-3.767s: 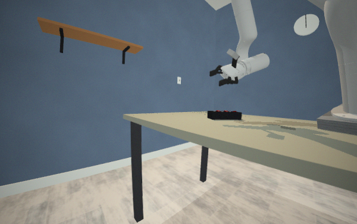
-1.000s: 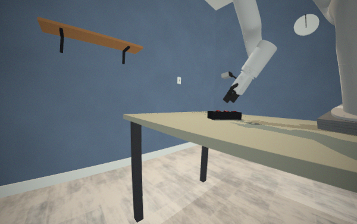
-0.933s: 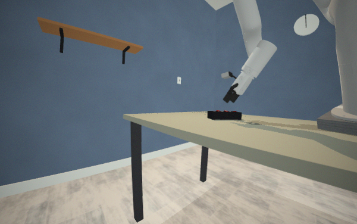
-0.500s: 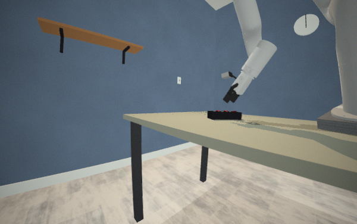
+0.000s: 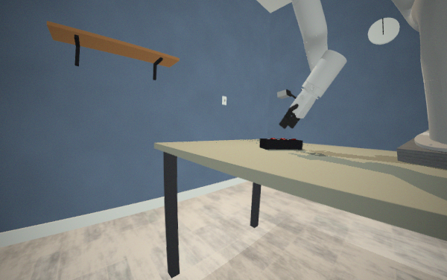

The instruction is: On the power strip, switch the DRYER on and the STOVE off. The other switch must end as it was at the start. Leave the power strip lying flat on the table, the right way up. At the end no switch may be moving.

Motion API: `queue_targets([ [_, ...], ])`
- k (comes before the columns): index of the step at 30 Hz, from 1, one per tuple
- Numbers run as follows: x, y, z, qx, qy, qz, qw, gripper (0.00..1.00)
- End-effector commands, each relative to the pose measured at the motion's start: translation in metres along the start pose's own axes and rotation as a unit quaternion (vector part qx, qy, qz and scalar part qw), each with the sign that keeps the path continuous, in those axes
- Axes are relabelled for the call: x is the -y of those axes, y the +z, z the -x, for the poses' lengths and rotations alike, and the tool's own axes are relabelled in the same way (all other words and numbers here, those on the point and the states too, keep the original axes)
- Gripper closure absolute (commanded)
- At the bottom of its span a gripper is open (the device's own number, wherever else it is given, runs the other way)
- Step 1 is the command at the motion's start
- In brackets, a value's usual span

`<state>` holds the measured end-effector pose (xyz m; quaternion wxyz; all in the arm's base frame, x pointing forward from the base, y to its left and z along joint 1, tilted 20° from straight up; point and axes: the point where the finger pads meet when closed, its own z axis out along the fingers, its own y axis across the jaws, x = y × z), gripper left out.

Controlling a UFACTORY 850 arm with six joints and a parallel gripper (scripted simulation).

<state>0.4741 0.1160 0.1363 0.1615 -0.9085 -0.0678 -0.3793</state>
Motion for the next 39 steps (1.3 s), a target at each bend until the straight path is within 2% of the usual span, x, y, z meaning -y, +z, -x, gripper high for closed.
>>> queue_targets([
  [1,0.003,0.001,-0.002,0.001,-0.013,-0.006,1.0,0.0],
  [5,0.014,0.003,-0.007,0.006,-0.069,-0.034,0.997,0.0],
  [7,0.014,0.003,-0.007,0.006,-0.069,-0.034,0.997,0.0],
  [11,0.034,0.005,-0.015,0.014,-0.183,-0.085,0.979,0.0],
  [12,0.034,0.005,-0.015,0.014,-0.183,-0.085,0.979,0.0],
  [13,0.04,0.004,-0.017,0.016,-0.22,-0.101,0.97,0.0],
  [14,0.04,0.004,-0.017,0.016,-0.22,-0.101,0.97,0.0],
  [15,0.045,0.004,-0.018,0.017,-0.26,-0.117,0.958,0.0],
  [16,0.045,0.004,-0.018,0.017,-0.26,-0.117,0.958,0.0],
  [17,0.05,0.003,-0.02,0.018,-0.303,-0.134,0.943,0.0],
  [18,0.05,0.003,-0.02,0.018,-0.303,-0.134,0.943,0.0],
  [19,0.055,0.002,-0.022,0.018,-0.348,-0.151,0.925,0.0],
  [21,0.055,0.002,-0.022,0.018,-0.348,-0.151,0.925,0.0],
  [22,0.059,0.001,-0.023,0.018,-0.395,-0.168,0.903,0.0],
  [24,0.059,0.001,-0.023,0.018,-0.395,-0.168,0.903,0.0],
  [25,0.063,-0.001,-0.024,0.018,-0.443,-0.184,0.877,0.0],
  [26,0.063,-0.001,-0.024,0.018,-0.443,-0.184,0.877,0.0],
  [27,0.065,-0.003,-0.025,0.017,-0.491,-0.2,0.848,0.0],
  [29,0.065,-0.003,-0.025,0.017,-0.491,-0.2,0.848,0.0],
  [30,0.066,-0.005,-0.026,0.015,-0.539,-0.215,0.814,0.0],
  [32,0.066,-0.005,-0.026,0.015,-0.539,-0.215,0.814,0.0],
  [33,0.066,-0.008,-0.026,0.013,-0.586,-0.229,0.777,0.0],
  [34,0.066,-0.008,-0.026,0.013,-0.586,-0.229,0.777,0.0],
  [35,0.065,-0.01,-0.027,0.012,-0.626,-0.239,0.742,0.0],
  [37,0.065,-0.01,-0.027,0.011,-0.632,-0.242,0.736,0.0],
  [38,0.063,-0.013,-0.028,0.009,-0.675,-0.253,0.693,0.0],
  [39,0.063,-0.013,-0.028,0.009,-0.675,-0.253,0.693,0.0],
])
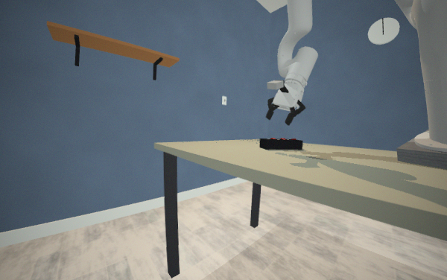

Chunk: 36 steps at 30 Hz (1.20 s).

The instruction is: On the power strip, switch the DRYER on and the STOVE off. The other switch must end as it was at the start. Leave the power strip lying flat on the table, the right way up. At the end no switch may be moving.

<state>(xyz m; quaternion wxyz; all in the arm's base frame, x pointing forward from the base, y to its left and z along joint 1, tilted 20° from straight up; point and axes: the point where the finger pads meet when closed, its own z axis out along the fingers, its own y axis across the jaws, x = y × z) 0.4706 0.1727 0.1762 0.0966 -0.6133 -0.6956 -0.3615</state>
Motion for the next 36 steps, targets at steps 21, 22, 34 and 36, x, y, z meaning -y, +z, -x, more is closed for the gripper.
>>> queue_targets([
  [21,-0.02,-0.04,0.033,0.018,-0.497,-0.145,0.855,0.0],
  [22,-0.02,-0.04,0.033,0.018,-0.497,-0.145,0.855,0.0],
  [34,-0.046,-0.069,0.062,0.03,-0.682,-0.203,0.702,0.0],
  [36,-0.046,-0.069,0.062,0.03,-0.682,-0.203,0.702,0.0],
])
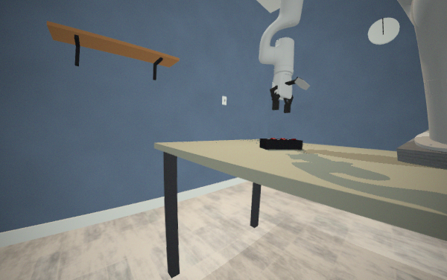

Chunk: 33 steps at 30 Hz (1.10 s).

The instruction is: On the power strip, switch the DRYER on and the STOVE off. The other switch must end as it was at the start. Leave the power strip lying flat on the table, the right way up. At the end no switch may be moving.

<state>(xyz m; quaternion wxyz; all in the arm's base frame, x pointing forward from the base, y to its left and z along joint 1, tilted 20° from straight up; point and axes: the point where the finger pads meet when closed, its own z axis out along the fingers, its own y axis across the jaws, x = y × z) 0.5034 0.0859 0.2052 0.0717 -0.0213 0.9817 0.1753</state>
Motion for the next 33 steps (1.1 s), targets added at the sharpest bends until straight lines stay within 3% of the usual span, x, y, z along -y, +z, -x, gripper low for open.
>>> queue_targets([
  [1,0.006,-0.004,0.004,-0.003,-0.04,-0.016,0.999,0.0],
  [22,0.007,-0.005,0.005,-0.003,-0.043,-0.018,0.999,0.0],
  [33,-0.004,0.005,0.005,0.001,0.116,-0.017,0.993,0.0],
])
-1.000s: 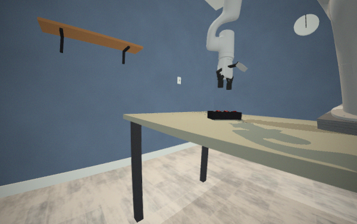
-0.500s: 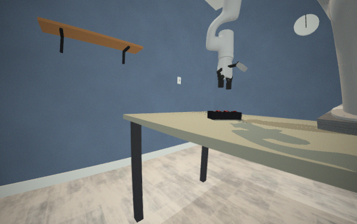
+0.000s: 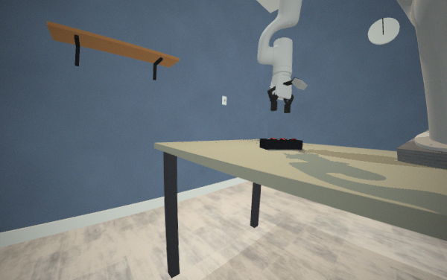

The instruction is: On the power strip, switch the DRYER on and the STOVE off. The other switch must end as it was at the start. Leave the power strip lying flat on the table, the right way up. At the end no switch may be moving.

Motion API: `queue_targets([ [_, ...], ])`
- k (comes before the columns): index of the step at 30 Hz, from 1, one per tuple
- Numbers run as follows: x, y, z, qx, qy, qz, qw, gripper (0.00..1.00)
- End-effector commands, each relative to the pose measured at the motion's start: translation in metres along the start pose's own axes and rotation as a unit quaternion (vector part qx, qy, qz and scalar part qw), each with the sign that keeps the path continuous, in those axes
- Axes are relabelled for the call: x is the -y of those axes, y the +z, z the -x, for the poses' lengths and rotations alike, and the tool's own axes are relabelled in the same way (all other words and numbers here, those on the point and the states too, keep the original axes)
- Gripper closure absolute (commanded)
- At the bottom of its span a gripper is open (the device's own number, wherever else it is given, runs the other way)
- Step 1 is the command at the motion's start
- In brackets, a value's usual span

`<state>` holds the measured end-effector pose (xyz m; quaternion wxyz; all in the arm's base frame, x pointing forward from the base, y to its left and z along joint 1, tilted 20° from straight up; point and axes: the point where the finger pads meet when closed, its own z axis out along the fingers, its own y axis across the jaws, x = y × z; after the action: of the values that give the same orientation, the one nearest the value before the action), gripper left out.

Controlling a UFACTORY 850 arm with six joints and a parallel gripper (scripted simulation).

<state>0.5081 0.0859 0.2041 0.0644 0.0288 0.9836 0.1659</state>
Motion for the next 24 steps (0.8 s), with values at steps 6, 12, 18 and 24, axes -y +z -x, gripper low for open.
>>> queue_targets([
  [6,-0.016,0.014,-0.002,0.0,0.22,-0.003,0.976,0.0],
  [12,-0.031,0.03,-0.006,0.003,0.362,0.005,0.932,0.0],
  [18,-0.041,0.04,-0.009,0.004,0.455,0.01,0.891,0.0],
  [24,-0.053,0.052,-0.013,0.005,0.611,0.017,0.791,0.0],
])
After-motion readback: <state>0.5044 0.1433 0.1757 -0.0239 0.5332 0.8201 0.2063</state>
